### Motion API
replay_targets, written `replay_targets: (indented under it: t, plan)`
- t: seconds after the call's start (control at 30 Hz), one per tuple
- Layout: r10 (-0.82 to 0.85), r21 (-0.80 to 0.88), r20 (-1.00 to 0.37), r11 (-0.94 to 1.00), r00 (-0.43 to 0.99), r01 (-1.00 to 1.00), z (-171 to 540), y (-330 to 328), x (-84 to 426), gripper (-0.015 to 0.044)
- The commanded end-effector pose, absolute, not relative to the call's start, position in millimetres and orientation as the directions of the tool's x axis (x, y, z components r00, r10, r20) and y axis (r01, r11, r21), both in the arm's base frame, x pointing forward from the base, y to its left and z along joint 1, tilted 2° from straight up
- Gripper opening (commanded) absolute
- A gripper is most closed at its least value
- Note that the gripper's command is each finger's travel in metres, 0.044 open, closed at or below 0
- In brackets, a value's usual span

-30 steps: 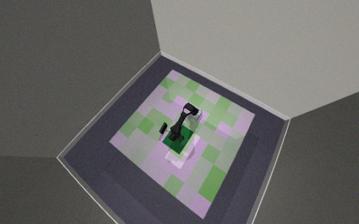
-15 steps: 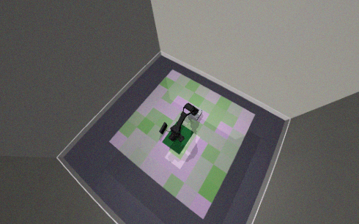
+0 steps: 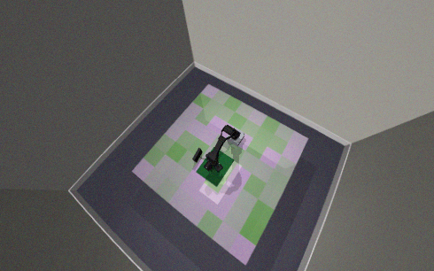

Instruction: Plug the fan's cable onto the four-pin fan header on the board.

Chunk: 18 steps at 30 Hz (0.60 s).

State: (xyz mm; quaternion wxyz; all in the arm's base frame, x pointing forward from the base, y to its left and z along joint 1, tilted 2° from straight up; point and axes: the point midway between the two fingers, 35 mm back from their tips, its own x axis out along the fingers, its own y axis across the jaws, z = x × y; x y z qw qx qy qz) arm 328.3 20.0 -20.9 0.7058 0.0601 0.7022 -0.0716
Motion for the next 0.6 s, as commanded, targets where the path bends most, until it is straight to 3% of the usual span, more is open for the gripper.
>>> replay_targets:
  t: [0.0, 0.57]
  plan:
    - [-0.02, -0.019, -1.0, 0.982, -0.001, 0.19, -25.1, 19.4, 327.2, 0.0]
    - [-0.02, -0.019, -1.0, 0.982, -0.001, 0.19, -32.4, 19.2, 327.1, 0.0]
